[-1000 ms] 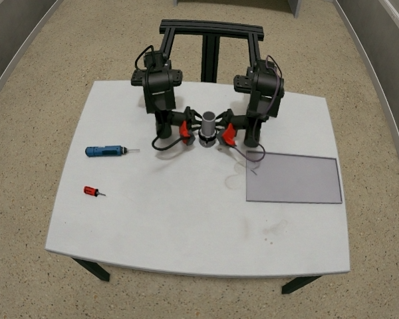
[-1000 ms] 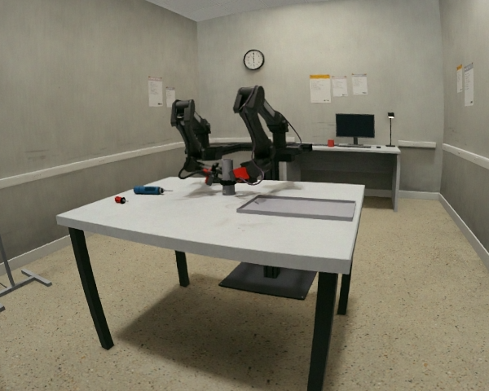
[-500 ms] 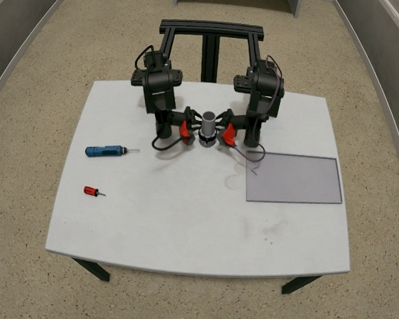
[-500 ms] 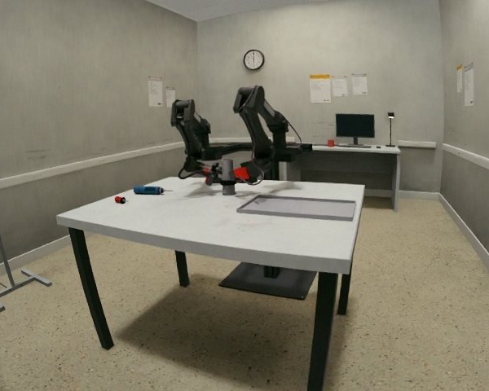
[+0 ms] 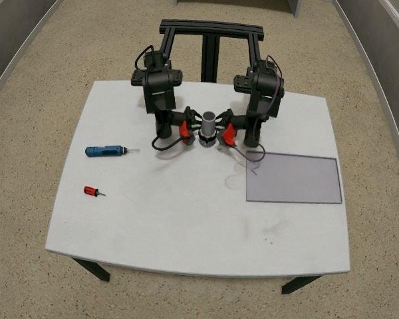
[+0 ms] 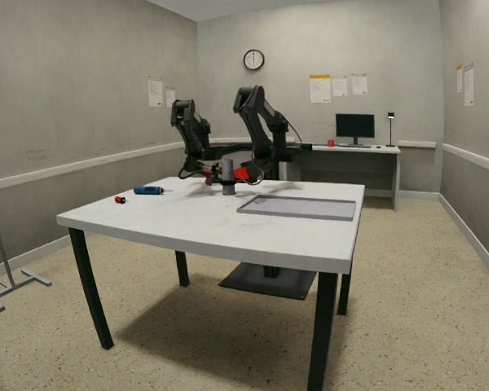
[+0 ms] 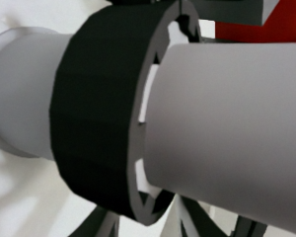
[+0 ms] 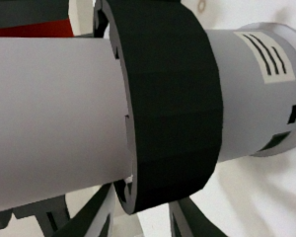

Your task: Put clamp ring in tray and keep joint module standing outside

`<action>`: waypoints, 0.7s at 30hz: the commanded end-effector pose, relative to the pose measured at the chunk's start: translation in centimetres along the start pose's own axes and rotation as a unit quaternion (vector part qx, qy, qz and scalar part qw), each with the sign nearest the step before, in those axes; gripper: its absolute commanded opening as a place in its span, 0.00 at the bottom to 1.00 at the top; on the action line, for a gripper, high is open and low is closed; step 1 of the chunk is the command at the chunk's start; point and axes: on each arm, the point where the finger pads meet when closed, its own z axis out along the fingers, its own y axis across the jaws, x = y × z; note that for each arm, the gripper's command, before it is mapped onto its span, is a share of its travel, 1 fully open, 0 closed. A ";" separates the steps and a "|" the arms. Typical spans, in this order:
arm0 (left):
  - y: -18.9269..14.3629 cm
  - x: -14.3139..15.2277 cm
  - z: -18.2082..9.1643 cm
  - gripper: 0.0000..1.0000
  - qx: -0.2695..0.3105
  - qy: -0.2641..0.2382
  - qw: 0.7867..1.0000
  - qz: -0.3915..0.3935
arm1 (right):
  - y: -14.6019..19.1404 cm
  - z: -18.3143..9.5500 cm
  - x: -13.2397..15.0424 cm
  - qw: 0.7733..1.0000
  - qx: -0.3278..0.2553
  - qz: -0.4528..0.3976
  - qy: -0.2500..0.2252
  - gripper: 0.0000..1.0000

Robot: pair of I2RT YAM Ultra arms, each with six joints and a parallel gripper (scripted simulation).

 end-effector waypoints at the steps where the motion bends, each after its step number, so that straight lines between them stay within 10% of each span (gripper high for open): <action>1: -1.4 0.9 -0.1 0.30 0.015 0.006 1.000 0.009 | 1.4 -0.4 0.3 1.000 -0.015 -0.013 -0.001 0.30; 21: -1.4 0.9 -0.1 0.30 0.015 0.006 1.000 0.008 | 1.3 -0.5 0.4 1.000 -0.015 -0.004 0.000 0.30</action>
